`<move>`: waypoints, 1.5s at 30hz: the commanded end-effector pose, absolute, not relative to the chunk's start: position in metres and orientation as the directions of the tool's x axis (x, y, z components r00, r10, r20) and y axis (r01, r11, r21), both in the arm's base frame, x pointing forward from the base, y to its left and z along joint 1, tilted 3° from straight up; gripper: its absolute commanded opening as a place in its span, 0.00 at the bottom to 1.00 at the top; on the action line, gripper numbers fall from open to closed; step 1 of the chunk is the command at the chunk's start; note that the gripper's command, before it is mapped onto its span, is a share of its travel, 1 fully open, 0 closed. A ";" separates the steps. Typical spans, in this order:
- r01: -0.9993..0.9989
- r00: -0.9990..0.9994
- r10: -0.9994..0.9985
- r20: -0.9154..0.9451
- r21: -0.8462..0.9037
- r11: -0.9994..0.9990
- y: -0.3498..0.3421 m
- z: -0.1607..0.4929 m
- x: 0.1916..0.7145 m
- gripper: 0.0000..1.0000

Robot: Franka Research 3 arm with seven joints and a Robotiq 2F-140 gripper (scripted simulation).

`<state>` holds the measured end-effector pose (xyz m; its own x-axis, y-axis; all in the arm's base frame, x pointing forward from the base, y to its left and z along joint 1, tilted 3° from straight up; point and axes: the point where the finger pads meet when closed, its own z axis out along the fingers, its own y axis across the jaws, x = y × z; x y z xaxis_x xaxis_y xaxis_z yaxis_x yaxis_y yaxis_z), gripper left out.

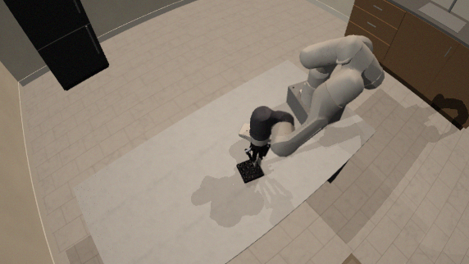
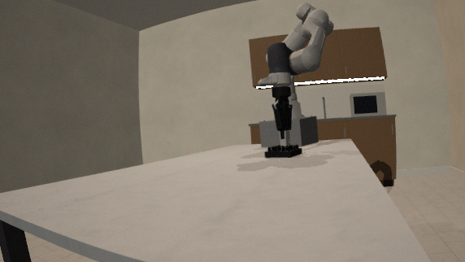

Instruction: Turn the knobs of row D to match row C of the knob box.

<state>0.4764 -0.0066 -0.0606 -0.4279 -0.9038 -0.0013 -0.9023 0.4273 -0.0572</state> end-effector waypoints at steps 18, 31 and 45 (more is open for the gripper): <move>-0.901 -0.431 -0.903 0.000 -0.054 0.430 -0.006 -0.035 0.475 0.12; -0.901 -0.431 -0.903 0.000 -0.054 0.430 -0.006 -0.023 0.474 0.12; -0.854 -0.518 -0.855 -0.003 -0.052 0.518 -0.007 -0.023 0.473 0.12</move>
